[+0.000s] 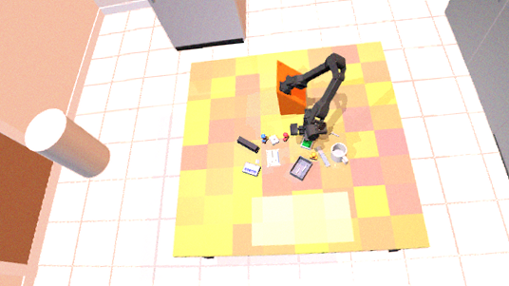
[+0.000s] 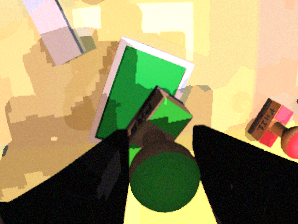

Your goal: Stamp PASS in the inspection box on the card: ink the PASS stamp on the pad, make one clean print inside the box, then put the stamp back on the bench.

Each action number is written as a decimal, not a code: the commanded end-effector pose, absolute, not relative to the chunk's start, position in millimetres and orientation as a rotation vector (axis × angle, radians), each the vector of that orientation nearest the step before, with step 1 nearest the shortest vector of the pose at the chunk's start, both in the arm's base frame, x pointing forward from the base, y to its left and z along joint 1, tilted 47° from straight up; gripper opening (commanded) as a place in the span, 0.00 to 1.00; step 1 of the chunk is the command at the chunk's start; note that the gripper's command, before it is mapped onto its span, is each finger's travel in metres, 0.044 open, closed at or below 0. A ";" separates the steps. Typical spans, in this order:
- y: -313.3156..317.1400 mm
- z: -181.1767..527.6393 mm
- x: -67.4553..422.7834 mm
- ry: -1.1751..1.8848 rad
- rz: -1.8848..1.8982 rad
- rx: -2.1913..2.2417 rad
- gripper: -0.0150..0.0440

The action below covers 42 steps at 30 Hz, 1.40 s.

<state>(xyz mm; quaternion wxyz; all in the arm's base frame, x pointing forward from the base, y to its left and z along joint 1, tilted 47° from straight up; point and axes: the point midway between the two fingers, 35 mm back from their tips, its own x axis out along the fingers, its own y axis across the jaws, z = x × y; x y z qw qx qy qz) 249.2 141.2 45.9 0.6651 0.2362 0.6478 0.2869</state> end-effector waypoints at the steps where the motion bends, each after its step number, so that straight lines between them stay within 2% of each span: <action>1: 143.1 46.6 240.9 1.465 0.644 0.533 0.25; 42: 161.3 28.8 242.0 1.465 0.644 0.531 0.25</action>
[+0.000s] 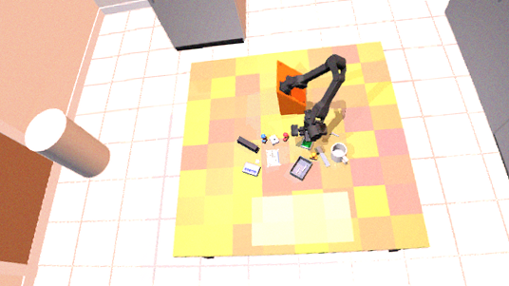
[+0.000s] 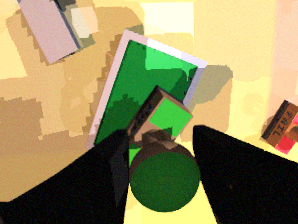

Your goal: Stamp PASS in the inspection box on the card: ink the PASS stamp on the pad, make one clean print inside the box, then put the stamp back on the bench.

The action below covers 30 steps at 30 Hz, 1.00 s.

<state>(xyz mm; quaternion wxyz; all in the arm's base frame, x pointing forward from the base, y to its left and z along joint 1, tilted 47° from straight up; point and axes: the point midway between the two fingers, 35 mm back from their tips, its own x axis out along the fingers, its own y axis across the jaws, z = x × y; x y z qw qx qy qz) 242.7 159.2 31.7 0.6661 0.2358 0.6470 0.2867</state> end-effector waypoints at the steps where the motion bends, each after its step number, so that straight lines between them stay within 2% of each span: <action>1: 161.8 28.3 241.9 1.465 0.644 0.531 0.25; 30: 175.9 15.7 240.7 1.464 0.646 0.532 0.25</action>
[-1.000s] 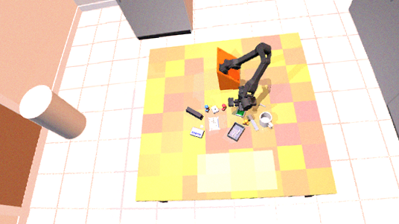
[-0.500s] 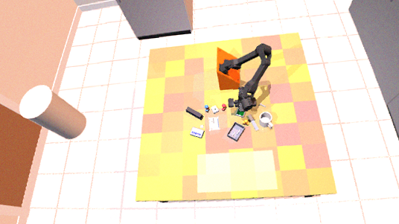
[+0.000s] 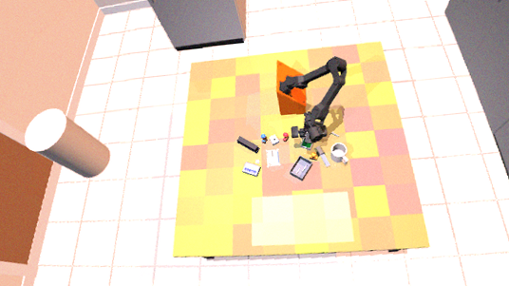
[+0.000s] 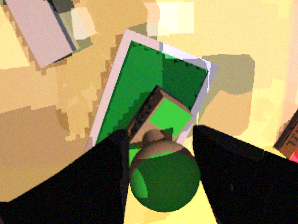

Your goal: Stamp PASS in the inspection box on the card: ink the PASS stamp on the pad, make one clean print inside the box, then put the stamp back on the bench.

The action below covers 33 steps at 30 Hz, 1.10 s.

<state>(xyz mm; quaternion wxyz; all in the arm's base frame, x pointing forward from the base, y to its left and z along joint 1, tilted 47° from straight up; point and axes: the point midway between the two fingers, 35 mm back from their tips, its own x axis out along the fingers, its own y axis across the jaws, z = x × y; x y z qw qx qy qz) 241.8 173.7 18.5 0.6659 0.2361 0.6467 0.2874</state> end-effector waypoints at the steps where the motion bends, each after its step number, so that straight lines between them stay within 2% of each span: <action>1: 176.4 15.2 240.6 1.464 0.646 0.532 0.25; 33: 184.3 8.4 239.6 1.463 0.649 0.531 0.25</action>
